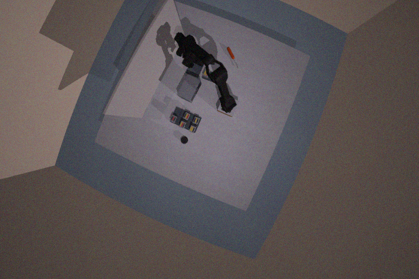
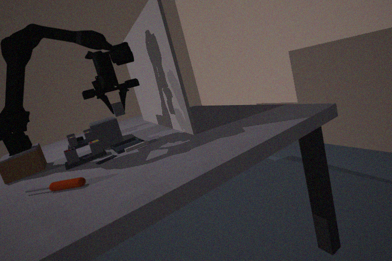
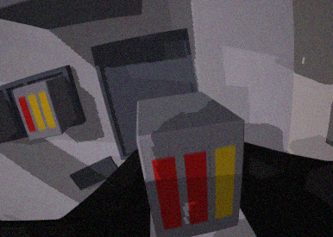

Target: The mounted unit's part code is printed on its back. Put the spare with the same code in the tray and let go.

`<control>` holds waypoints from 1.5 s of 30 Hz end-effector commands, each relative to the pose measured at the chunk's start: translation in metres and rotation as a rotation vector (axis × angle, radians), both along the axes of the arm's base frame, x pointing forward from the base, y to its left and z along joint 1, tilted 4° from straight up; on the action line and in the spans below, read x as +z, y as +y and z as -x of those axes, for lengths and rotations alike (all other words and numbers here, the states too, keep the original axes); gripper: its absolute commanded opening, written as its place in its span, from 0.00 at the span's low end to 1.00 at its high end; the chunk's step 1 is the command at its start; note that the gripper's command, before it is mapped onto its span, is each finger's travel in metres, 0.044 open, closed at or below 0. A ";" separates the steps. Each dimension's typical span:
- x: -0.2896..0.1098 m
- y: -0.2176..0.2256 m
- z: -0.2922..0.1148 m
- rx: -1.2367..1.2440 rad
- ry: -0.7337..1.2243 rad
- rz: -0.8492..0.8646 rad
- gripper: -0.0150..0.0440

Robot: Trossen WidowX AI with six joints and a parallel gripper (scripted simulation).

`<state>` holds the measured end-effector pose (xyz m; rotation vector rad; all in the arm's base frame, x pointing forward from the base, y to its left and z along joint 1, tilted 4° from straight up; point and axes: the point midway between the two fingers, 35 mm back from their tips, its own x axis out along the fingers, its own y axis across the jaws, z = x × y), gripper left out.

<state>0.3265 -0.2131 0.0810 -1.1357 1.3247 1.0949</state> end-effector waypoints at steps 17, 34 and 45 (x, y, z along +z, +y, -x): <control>-0.021 -0.003 0.000 0.004 0.002 0.004 0.25; -0.038 -0.004 0.000 0.004 0.002 0.005 0.25; -0.049 -0.004 0.001 0.004 0.002 0.005 0.25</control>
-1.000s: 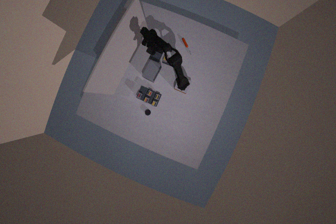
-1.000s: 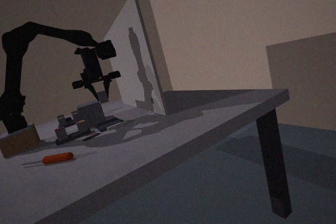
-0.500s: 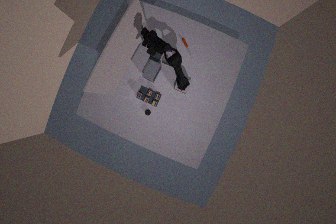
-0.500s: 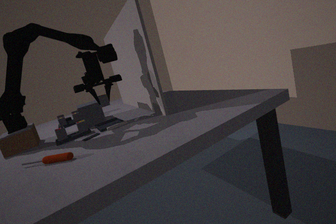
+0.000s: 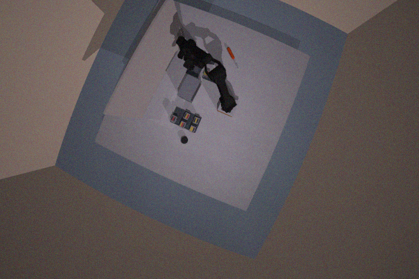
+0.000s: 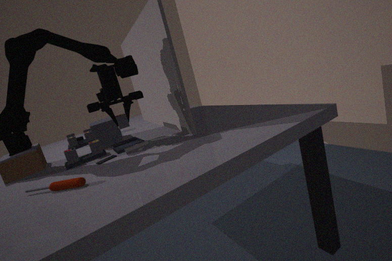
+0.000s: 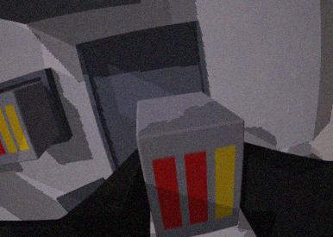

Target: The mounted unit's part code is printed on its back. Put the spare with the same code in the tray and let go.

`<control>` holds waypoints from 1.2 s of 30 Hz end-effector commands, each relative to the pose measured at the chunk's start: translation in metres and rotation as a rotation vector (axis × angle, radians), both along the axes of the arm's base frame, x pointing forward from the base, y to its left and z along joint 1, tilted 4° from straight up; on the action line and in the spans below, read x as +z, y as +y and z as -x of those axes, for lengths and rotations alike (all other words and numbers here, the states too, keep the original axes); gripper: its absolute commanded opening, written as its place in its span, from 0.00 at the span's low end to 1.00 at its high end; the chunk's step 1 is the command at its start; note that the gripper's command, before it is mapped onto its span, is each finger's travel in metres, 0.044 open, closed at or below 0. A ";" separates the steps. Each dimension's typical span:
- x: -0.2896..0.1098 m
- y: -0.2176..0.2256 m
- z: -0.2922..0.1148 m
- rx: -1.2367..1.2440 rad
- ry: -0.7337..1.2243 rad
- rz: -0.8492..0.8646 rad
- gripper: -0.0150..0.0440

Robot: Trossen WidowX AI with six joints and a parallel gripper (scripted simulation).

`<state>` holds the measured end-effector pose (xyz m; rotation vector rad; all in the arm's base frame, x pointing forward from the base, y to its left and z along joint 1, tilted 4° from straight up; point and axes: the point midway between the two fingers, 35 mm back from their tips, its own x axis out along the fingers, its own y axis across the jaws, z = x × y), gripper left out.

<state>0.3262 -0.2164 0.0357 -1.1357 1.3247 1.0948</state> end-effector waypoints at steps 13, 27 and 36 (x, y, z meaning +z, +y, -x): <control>-0.016 -0.001 0.002 0.004 0.002 0.004 0.25; -0.030 -0.001 0.004 0.004 0.002 0.004 0.25; -0.039 -0.001 0.005 0.004 0.002 0.004 0.25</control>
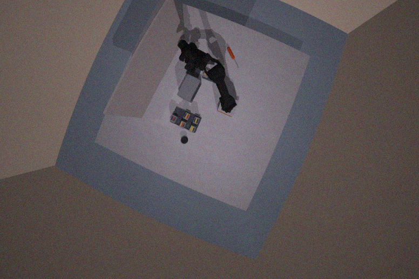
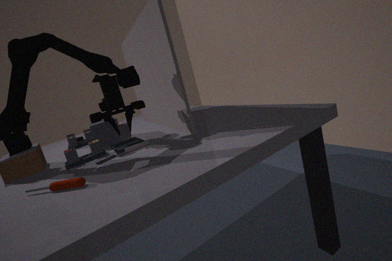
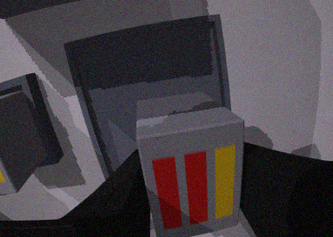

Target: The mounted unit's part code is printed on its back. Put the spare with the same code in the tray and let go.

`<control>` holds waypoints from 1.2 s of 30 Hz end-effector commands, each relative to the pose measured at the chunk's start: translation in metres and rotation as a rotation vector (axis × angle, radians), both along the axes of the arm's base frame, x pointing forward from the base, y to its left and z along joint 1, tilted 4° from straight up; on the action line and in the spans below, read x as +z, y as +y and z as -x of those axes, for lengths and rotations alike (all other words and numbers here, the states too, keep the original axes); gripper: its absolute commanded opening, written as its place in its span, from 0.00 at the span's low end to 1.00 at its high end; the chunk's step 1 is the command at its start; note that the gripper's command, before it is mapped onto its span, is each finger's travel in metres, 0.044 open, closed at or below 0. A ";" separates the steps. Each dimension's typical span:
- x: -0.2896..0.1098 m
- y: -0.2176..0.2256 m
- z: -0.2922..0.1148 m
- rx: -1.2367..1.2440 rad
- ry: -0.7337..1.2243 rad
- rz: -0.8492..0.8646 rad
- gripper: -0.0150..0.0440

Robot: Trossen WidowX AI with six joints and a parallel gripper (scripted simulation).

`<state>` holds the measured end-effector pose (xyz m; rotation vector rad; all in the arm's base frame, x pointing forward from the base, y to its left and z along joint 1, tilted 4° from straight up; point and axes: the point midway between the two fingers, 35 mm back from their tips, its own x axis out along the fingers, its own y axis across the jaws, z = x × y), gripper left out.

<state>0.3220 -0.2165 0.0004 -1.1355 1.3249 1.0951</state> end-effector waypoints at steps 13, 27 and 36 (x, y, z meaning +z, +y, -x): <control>-0.016 0.000 0.003 0.004 0.002 0.004 0.25; -0.021 0.001 0.004 0.000 0.001 0.000 0.48; -0.021 0.001 0.004 0.000 0.001 0.000 0.88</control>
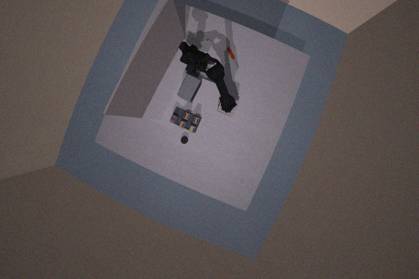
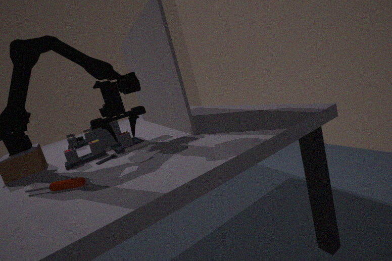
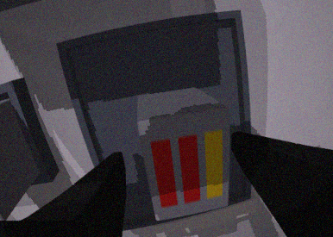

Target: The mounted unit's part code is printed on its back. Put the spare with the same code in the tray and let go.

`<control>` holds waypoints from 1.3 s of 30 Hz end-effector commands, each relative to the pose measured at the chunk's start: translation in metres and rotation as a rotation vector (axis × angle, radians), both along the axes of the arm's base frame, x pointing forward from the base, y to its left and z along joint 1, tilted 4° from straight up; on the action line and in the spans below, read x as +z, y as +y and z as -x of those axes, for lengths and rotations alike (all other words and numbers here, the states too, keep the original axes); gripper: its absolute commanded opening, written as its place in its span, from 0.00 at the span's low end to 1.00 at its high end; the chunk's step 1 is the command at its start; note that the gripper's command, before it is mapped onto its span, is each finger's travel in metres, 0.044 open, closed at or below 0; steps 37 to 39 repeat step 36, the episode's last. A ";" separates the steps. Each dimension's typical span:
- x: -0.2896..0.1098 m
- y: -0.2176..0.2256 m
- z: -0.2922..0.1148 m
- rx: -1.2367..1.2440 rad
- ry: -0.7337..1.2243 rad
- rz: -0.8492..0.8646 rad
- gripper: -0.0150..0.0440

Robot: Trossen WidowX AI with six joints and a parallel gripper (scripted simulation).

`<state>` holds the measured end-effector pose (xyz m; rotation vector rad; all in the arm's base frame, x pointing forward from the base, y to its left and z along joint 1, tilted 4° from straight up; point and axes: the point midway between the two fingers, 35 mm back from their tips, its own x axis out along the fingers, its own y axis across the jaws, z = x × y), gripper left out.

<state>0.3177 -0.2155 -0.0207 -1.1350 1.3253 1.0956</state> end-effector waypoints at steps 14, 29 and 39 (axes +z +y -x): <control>0.107 0.006 -0.002 0.004 0.001 0.004 1.00; 0.108 0.003 -0.006 0.007 -0.024 0.015 1.00; 0.108 0.003 -0.006 0.007 -0.024 0.015 1.00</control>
